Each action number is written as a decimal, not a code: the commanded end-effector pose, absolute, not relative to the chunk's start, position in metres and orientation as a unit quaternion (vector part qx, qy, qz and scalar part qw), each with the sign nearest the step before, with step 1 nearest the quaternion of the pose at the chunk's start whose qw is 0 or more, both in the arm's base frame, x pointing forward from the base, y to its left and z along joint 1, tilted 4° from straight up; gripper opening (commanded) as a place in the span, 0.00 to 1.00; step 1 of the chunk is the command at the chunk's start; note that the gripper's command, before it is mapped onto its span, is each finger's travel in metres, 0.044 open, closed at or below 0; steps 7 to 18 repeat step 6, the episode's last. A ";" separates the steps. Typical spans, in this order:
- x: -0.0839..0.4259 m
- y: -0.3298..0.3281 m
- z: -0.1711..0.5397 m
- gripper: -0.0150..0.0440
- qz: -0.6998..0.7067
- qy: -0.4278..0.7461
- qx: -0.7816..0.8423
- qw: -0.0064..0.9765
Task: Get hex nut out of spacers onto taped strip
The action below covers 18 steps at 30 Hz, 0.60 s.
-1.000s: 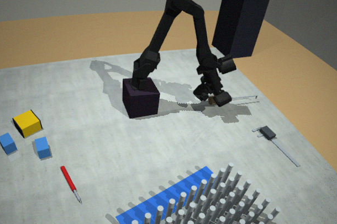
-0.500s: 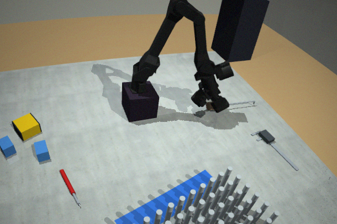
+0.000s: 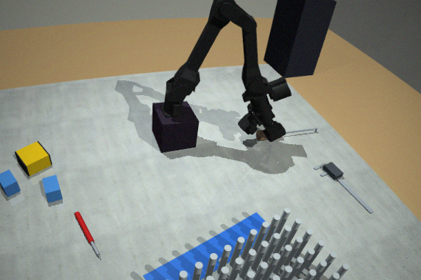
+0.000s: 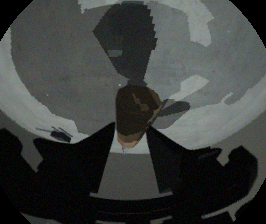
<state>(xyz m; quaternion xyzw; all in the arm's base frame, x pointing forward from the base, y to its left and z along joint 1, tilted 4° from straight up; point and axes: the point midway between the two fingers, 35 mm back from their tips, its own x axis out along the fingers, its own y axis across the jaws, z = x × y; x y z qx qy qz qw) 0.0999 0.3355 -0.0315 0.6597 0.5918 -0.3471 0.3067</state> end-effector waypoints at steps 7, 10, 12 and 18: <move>0.100 0.336 -0.031 0.97 -0.347 0.592 0.660 0.307; 0.100 0.336 -0.031 0.97 -0.347 0.592 0.660 0.307; 0.100 0.336 -0.031 0.97 -0.347 0.592 0.660 0.307; 0.100 0.336 -0.031 0.97 -0.347 0.592 0.660 0.307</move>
